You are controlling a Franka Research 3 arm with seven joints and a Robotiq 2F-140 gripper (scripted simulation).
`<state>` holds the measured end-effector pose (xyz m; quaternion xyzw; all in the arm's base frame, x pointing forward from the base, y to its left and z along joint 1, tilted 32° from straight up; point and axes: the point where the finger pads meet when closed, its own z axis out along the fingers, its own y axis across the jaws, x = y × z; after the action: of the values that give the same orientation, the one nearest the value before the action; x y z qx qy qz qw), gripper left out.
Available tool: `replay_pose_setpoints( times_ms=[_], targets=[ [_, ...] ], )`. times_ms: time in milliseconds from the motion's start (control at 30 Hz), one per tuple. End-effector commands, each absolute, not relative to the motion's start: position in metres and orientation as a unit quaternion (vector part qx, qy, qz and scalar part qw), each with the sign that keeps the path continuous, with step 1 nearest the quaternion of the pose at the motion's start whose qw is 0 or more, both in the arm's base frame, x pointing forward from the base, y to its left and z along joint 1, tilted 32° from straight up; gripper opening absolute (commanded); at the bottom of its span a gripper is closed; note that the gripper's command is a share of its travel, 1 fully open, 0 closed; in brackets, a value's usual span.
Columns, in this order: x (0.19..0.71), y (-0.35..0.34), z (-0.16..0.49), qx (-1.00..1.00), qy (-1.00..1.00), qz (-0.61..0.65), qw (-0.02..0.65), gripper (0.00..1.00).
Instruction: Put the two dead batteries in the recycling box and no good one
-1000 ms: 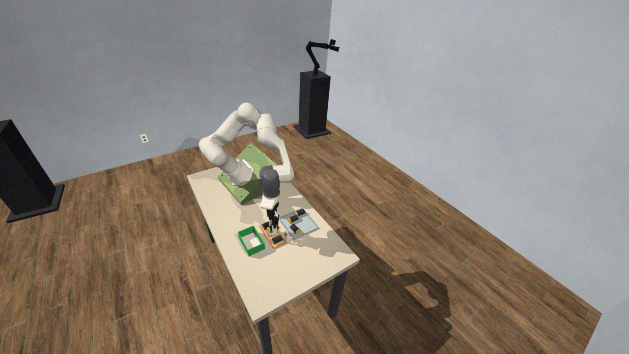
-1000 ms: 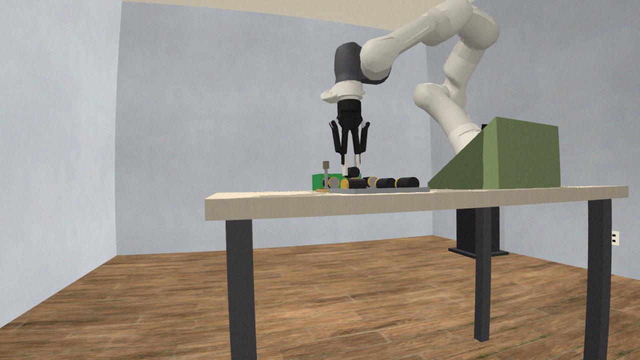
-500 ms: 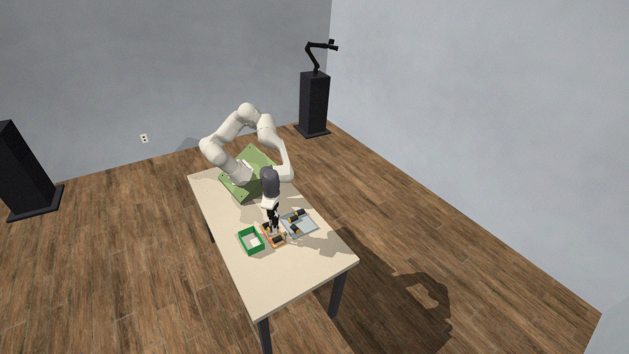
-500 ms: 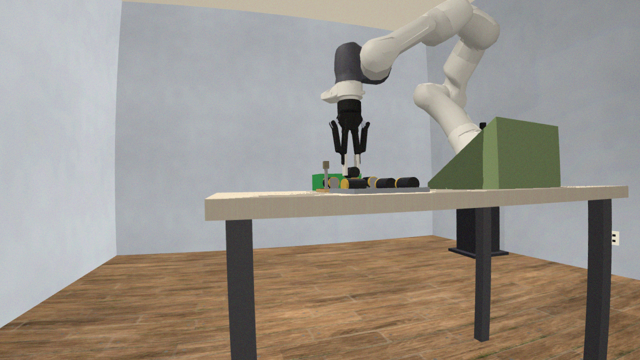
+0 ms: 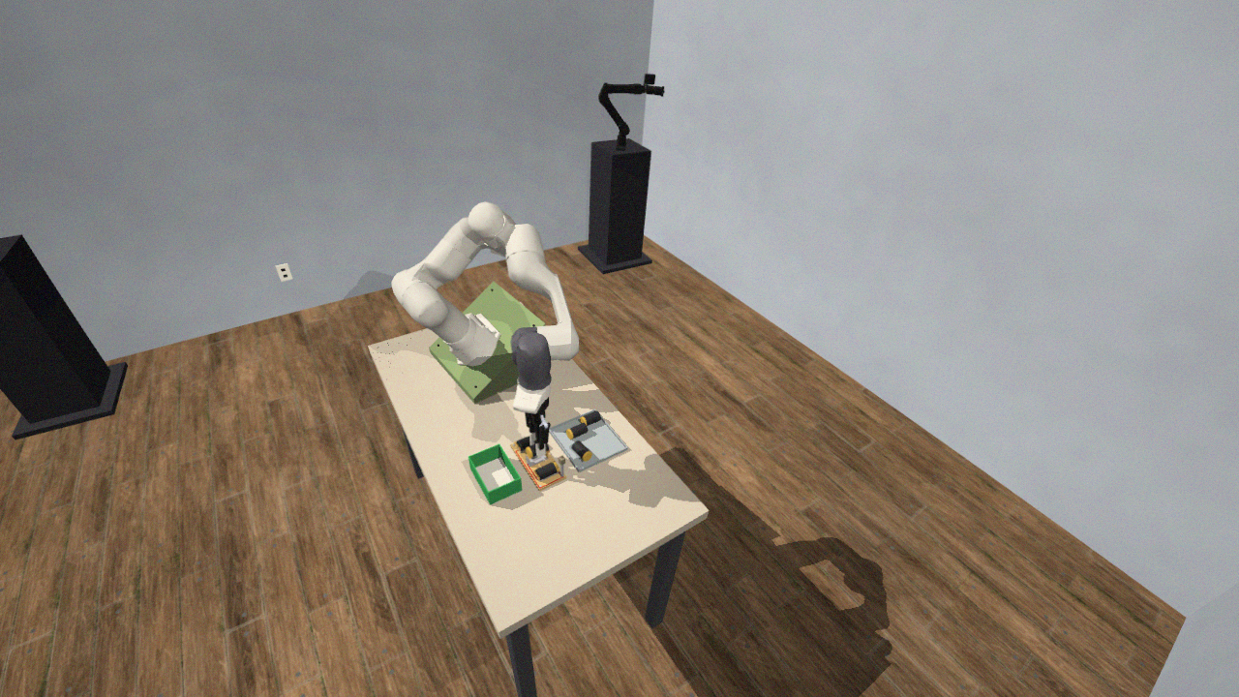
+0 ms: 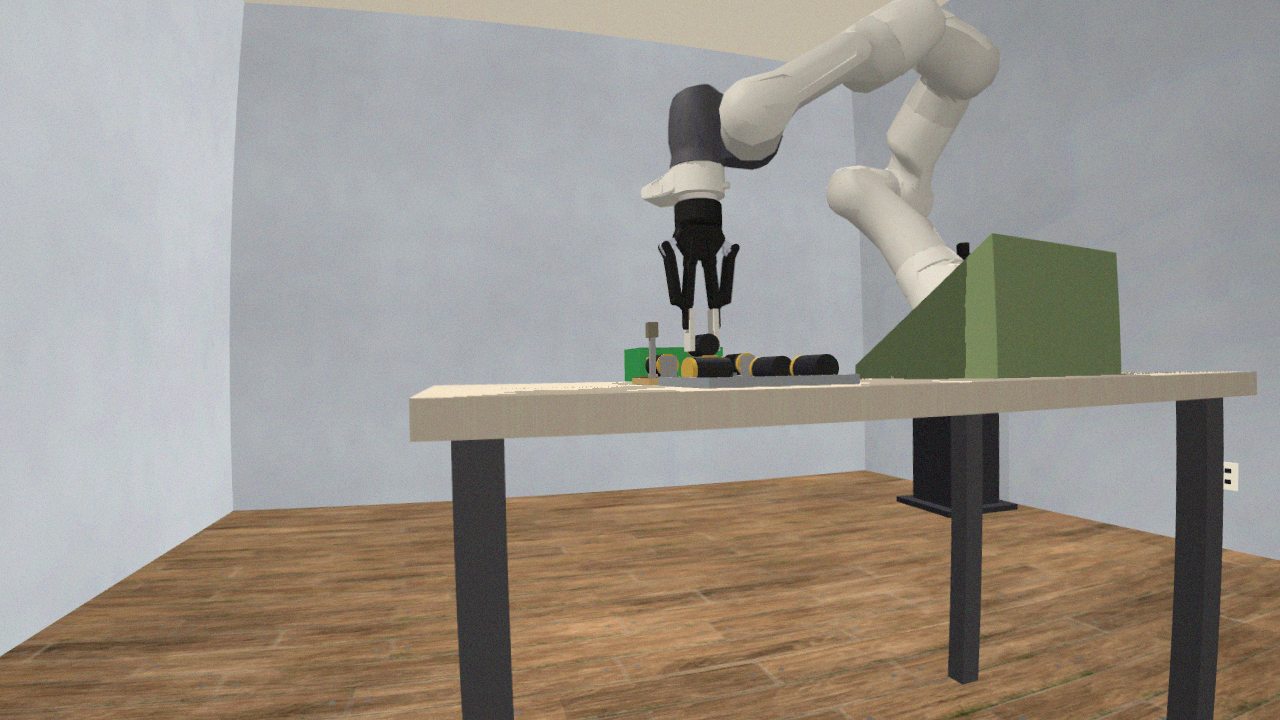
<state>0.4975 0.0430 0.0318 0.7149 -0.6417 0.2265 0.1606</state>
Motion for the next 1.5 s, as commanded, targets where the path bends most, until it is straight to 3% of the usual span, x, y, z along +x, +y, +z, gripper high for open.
replay_pose_setpoints(
  times_ms=[0,1467],
  targets=[
    [0.5005,0.0444,0.0332,0.718,-0.638,0.228,0.159,0.16],
    [0.5012,0.0415,0.0284,0.718,-0.638,0.228,0.159,0.16]
  ],
)
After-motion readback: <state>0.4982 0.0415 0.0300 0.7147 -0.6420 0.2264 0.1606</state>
